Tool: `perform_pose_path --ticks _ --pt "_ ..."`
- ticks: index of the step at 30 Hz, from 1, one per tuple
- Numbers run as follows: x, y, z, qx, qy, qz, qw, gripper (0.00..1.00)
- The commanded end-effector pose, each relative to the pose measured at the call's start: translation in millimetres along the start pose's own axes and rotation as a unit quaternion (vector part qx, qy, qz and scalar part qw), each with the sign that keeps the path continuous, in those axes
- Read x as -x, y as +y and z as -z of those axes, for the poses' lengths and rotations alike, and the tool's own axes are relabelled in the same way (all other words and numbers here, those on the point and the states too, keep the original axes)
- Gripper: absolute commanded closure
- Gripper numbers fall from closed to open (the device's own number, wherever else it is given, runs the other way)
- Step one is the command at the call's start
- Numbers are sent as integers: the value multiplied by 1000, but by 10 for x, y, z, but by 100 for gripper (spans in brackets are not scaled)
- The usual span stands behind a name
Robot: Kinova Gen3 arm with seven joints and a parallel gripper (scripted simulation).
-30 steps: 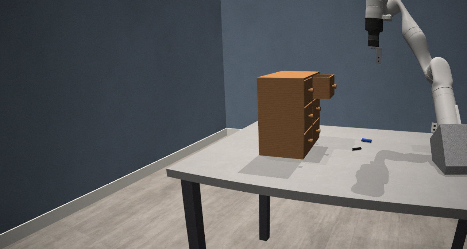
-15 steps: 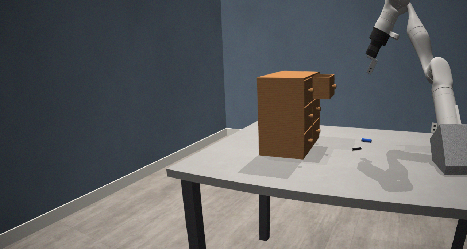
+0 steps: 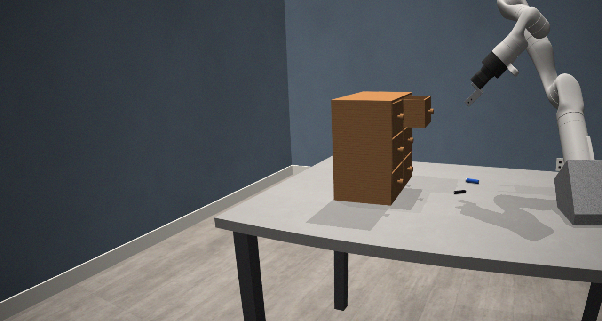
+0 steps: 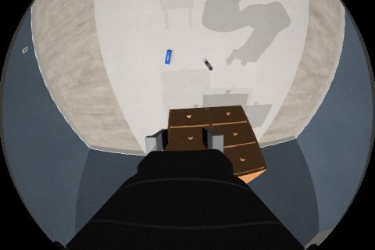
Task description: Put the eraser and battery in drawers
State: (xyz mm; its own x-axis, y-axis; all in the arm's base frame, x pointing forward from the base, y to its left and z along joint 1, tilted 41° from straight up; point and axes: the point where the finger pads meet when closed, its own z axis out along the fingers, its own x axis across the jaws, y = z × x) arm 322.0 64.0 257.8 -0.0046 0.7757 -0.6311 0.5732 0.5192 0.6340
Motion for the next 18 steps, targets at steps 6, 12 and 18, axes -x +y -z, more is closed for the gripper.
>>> perform_pose_path --ticks 6,12,18 --pt "-73 -29 -74 27 7 6 1000 0" --pt "-86 -22 -95 36 11 2 999 0" --pt "-87 -21 -96 36 11 2 999 100"
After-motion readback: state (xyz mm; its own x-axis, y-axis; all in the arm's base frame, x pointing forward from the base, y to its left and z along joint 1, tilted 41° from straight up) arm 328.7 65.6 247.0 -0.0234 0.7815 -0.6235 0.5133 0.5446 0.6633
